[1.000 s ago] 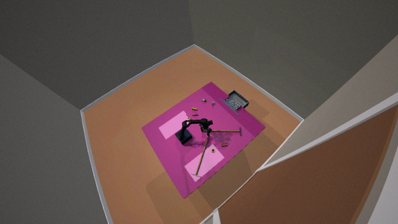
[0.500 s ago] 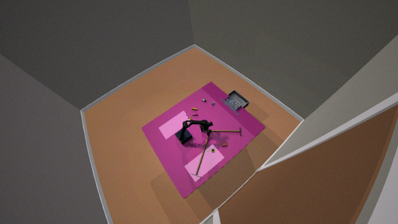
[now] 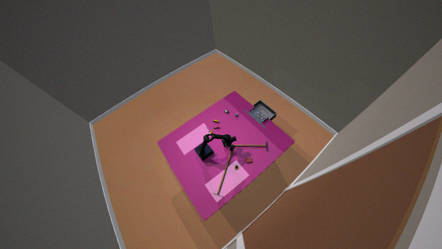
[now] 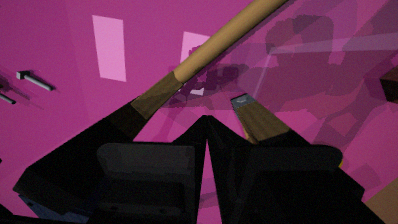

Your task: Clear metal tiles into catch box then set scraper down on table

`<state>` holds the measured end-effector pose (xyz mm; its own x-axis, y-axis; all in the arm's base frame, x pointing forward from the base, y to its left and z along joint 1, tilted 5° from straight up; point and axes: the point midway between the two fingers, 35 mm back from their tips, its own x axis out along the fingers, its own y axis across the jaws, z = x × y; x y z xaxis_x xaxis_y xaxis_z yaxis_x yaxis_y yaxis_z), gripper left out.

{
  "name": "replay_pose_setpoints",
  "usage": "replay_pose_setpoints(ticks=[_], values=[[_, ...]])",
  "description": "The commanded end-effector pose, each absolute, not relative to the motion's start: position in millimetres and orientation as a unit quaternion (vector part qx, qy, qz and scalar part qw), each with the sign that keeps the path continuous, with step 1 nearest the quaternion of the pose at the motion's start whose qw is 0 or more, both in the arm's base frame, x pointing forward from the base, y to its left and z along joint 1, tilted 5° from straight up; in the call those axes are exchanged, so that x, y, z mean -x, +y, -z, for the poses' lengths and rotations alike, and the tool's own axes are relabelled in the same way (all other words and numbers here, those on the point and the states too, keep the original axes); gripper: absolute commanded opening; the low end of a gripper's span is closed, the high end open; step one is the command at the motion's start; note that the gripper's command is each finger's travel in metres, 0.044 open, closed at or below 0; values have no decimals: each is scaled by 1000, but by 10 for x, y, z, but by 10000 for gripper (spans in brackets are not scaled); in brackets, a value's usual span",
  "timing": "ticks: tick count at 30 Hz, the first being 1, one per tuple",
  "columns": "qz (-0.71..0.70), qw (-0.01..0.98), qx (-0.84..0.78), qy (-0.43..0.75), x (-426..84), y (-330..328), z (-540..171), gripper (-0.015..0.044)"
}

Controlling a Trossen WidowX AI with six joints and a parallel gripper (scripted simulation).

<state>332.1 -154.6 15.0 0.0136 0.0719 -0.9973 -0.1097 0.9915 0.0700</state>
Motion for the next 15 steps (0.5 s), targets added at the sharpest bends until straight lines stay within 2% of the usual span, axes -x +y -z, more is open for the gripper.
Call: replay_pose_setpoints(ticks=[1,15], values=[[-63,712,15,699,-3351,-1608,-151,0],[-63,712,16,699,-3443,-1824,-163,0]])
